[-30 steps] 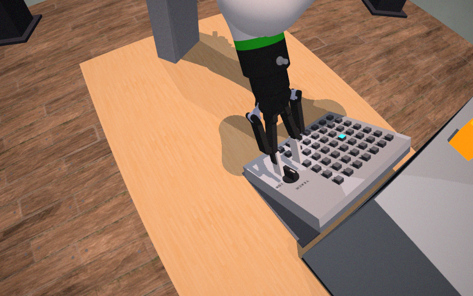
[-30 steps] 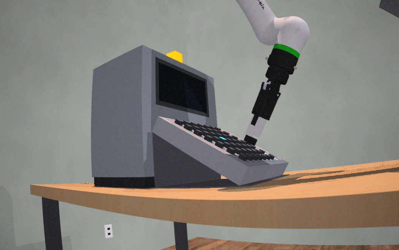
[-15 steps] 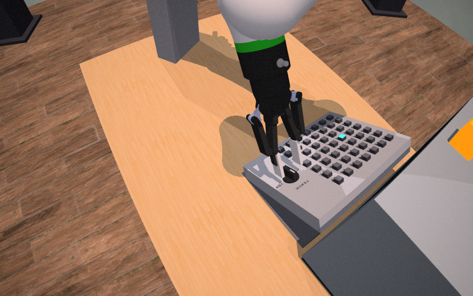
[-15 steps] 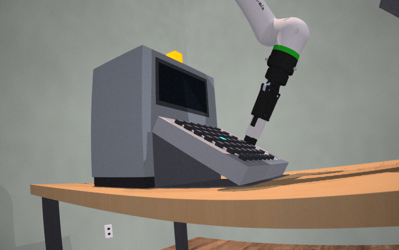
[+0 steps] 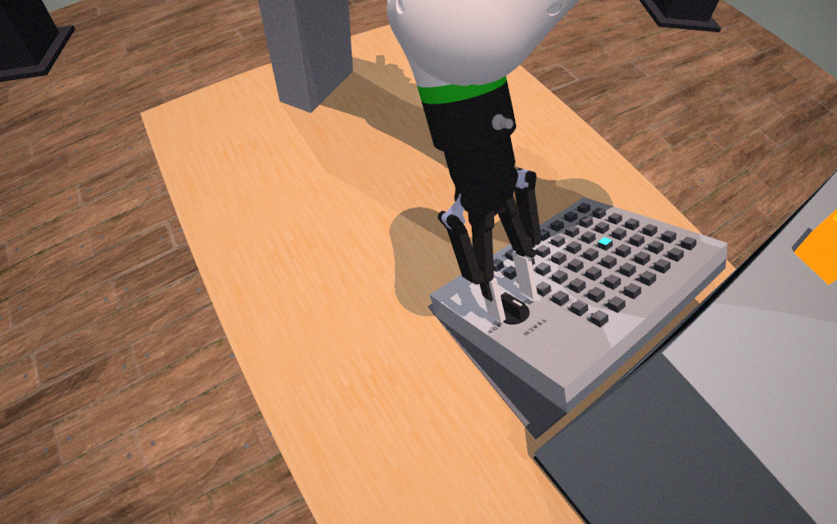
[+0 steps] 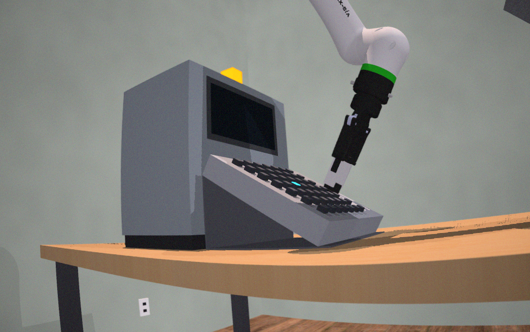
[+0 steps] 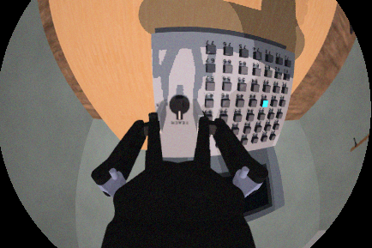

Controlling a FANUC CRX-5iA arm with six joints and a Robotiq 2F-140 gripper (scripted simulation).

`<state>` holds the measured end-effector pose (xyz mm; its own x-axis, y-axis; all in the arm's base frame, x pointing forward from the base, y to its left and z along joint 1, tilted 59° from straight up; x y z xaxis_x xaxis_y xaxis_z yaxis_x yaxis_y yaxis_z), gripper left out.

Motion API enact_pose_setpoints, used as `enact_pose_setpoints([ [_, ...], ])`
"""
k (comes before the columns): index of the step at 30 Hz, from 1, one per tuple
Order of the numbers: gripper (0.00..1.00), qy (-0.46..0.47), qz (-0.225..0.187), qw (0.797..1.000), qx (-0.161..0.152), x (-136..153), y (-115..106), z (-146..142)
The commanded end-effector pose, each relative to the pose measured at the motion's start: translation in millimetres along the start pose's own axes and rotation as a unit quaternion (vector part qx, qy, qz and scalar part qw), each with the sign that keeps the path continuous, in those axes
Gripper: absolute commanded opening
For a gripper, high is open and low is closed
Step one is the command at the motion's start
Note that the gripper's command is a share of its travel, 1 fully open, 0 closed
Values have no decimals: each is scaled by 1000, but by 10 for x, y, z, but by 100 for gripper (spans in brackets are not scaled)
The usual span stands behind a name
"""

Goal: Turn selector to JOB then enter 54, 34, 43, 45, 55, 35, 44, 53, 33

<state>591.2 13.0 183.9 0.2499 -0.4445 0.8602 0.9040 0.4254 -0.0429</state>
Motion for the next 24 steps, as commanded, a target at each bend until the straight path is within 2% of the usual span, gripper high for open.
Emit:
enact_pose_setpoints([
  [1, 33, 0, 0, 1000, 0, 2, 26, -2],
  [24, 33, 0, 0, 1000, 0, 2, 76, -2],
])
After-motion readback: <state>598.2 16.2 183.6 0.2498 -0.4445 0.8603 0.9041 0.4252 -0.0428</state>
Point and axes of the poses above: the point where the finger pads meet when closed, its own y axis out along the fingers, its own z axis across the jaws, x = y × z, the point moved 5 cm from there along -y, back along the fingers, and after that the axes turned 8 degrees about y, right-handed, at the moved point
